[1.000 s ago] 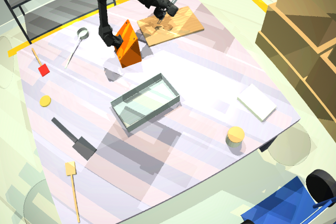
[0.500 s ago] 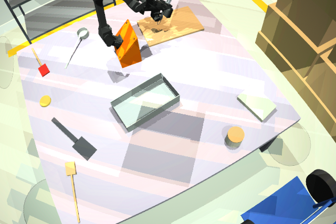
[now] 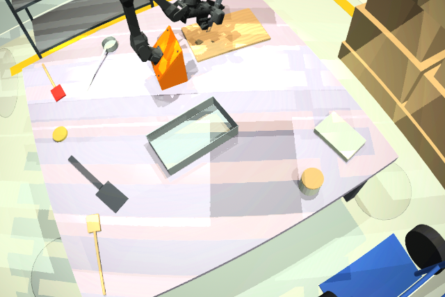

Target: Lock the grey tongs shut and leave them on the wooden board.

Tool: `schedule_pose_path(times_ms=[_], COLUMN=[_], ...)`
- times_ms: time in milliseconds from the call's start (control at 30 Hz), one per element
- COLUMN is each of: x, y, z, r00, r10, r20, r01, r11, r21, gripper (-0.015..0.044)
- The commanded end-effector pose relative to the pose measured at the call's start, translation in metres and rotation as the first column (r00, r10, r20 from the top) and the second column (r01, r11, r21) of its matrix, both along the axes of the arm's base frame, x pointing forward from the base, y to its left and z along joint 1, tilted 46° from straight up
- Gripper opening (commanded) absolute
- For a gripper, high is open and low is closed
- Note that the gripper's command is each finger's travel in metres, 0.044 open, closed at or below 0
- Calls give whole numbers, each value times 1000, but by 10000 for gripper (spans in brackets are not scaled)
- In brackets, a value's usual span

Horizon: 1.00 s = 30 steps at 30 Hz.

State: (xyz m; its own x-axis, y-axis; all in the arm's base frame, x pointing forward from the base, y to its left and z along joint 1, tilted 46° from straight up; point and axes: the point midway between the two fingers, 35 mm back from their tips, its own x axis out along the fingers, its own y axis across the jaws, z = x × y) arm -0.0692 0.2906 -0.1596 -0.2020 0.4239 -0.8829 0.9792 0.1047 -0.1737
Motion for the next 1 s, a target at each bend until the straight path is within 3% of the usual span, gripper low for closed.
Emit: schedule_pose_path(times_ms=[0, 967], x=[1, 1], y=[1, 2], z=[1, -2], r00=[1000, 1000], r10=[-8, -6], r20=[3, 6], r01=[8, 6], r11=[1000, 1000], r21=[7, -7], gripper=[-150, -150])
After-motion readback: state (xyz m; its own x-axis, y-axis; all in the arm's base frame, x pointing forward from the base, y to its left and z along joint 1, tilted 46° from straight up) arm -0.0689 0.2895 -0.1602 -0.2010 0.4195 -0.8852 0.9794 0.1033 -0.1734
